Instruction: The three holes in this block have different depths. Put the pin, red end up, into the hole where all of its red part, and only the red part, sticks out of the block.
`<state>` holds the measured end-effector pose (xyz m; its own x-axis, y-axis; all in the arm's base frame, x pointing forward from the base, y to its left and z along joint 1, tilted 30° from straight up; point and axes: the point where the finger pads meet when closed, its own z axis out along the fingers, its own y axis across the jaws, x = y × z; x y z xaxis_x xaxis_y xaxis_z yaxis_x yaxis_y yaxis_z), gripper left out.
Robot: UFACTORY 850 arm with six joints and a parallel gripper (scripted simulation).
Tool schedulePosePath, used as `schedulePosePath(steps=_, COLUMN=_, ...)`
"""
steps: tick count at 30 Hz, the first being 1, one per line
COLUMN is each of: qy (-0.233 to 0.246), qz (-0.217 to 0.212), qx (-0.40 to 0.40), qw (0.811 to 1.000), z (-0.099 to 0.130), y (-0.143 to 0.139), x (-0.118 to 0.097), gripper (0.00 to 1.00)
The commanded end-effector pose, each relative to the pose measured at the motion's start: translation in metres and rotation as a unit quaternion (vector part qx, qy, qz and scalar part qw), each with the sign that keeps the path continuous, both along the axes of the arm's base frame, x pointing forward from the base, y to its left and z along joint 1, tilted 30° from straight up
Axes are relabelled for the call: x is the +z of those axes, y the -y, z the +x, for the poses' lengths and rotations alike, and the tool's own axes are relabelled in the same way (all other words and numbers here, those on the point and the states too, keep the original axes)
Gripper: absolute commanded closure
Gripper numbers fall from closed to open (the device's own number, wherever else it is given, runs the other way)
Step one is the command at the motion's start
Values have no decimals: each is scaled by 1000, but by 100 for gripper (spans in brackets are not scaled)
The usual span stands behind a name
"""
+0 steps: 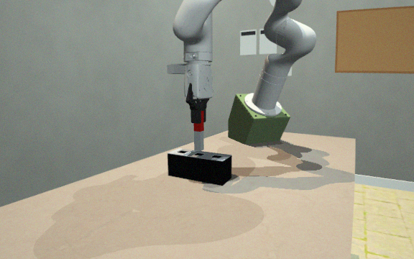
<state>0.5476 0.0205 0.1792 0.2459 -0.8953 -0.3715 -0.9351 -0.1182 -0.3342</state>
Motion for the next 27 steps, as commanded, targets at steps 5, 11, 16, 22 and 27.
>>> schedulePosePath(steps=5, qy=1, qz=0, qx=0, qw=1000, z=1, y=0, x=1, gripper=100)
schedulePosePath(steps=11, qy=1, qz=0, qx=0, qw=1000, z=1, y=0, x=1, gripper=100)
schedulePosePath(steps=16, qy=1, qz=0, qx=0, qw=1000, z=1, y=0, x=1, gripper=100)
schedulePosePath(steps=22, qy=0, qz=0, qx=-1, qw=1000, z=2, y=-1, x=-3, gripper=100)
schedulePosePath(steps=27, qy=0, qz=0, qx=-1, qw=1000, z=2, y=-1, x=-3, gripper=100)
